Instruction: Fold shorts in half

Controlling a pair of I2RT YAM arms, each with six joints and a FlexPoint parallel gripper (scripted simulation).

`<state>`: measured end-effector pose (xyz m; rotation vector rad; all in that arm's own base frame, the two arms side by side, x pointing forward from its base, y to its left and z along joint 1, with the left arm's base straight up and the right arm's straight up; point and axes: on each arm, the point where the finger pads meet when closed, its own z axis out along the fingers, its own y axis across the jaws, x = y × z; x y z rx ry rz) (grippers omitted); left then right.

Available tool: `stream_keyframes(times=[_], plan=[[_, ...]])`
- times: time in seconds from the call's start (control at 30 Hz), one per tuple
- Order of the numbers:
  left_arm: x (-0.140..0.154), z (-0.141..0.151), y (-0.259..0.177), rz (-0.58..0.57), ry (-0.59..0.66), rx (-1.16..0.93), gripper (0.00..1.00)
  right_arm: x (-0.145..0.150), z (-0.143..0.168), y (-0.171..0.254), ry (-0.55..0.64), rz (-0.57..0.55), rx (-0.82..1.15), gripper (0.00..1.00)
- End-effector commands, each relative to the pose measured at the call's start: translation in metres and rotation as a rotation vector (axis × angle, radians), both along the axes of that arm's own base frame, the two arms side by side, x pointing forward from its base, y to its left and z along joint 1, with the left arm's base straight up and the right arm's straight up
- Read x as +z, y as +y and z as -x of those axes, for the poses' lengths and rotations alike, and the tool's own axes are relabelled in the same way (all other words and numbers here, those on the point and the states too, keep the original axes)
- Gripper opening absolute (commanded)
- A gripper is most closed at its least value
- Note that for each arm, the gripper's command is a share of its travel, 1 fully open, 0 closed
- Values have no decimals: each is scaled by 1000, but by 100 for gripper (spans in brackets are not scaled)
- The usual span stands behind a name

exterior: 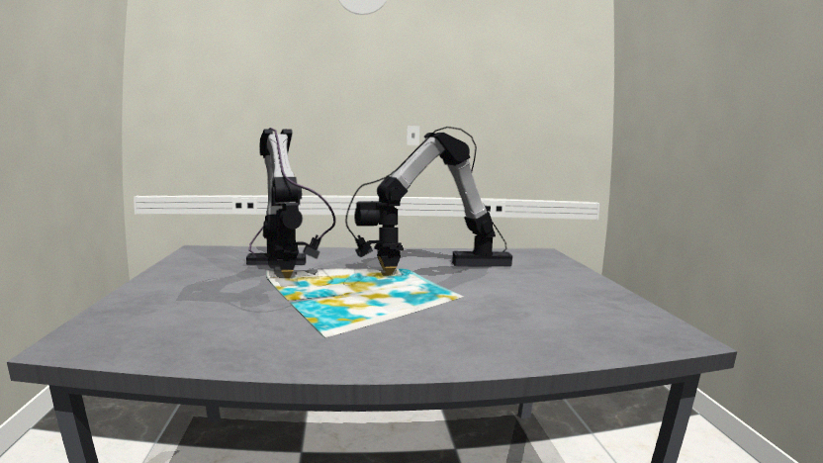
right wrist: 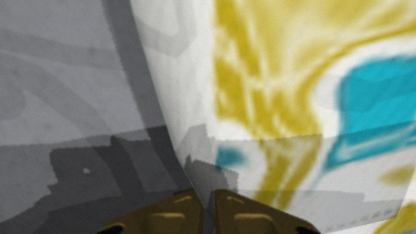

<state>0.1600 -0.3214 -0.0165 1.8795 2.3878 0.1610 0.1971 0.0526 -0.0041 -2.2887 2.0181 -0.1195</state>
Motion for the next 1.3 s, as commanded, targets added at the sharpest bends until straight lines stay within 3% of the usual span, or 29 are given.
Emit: stream_keyframes(times=[0.0, 0.07, 0.3, 0.33, 0.63, 0.67, 0.93, 1.07, 1.27], plan=[[-24, -19, 18, -61, -35, 32, 6, -20, -7, -9, -6, 35, -12, 6], [-23, -20, 15, -51, -40, 28, 6, -14, -19, -5, -36, 25, -10, 6], [-25, -19, 18, -60, -36, 32, 6, -20, -8, -8, -4, 33, -20, 6], [-25, -19, 19, -60, -36, 32, 0, -20, -9, -8, -5, 33, -18, 0], [-25, -19, 19, -60, -36, 32, 0, -20, -12, -8, -15, 32, -21, 0], [-23, -18, 18, -55, -20, 32, 0, -7, -15, -8, -10, 34, -18, 0], [1, -35, 15, -49, -26, 33, 0, 10, -35, -4, -44, 27, -17, 0], [27, -43, 11, -8, -48, 30, 0, 18, -39, -4, -40, 29, -17, 0], [36, -48, 13, -11, -48, 28, 0, 22, -43, -4, -36, 30, -17, 0]])
